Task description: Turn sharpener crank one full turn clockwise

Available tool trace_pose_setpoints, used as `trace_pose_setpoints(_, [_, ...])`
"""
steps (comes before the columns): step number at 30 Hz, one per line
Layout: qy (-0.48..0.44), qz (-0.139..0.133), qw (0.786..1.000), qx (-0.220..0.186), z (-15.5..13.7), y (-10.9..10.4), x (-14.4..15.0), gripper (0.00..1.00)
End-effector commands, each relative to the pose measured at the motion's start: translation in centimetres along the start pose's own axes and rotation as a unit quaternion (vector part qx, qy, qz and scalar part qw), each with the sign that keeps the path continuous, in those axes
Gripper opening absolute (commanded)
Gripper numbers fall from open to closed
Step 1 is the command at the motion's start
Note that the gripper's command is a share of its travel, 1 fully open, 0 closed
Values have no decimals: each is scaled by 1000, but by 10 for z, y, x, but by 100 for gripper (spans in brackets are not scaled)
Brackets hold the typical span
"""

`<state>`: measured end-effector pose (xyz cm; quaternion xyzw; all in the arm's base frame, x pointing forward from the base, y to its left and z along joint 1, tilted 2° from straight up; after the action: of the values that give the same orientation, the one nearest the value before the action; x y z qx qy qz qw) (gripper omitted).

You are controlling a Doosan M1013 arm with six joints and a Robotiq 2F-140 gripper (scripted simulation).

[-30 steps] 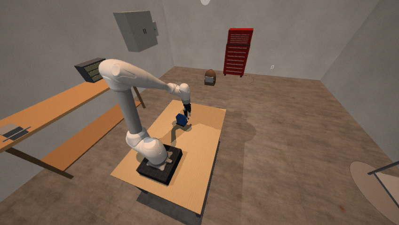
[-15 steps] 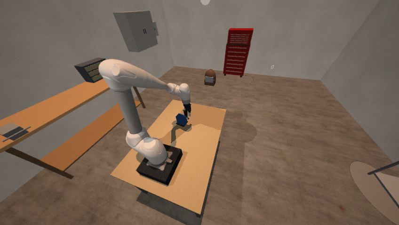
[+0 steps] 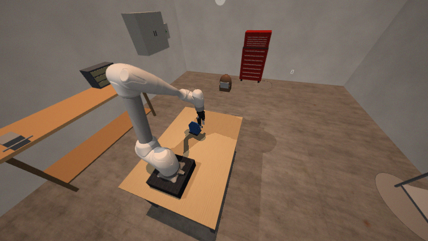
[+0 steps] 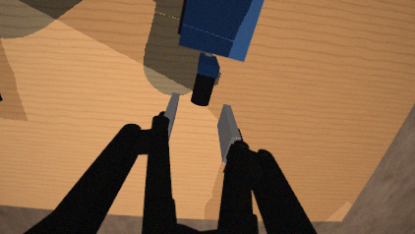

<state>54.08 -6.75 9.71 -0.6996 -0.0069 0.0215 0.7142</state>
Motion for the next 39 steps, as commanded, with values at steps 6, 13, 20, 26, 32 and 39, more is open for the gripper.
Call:
trace_pose_setpoints(6, [0,0,1000,0,0,1,0,32])
trace_pose_setpoints(13, [0,0,1000,0,0,5,0,32])
trace_pose_setpoints(20, [0,0,1000,0,0,12,0,32])
trace_pose_setpoints(26, [0,0,1000,0,0,17,0,32])
trace_pose_setpoints(32, [0,0,1000,0,0,26,0,32])
trace_pose_setpoints(39, [0,0,1000,0,0,35,0,32])
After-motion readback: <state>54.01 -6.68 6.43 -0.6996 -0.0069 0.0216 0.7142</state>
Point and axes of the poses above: the point where the finger pads meet when closed, its own y axis out along the fingers, its own x axis across the jaws, z = x × y, the point moved 3 cm from there along -y, back along the fingers, and after that the axes turned 11 degrees about -y, right-handed, at the moved point
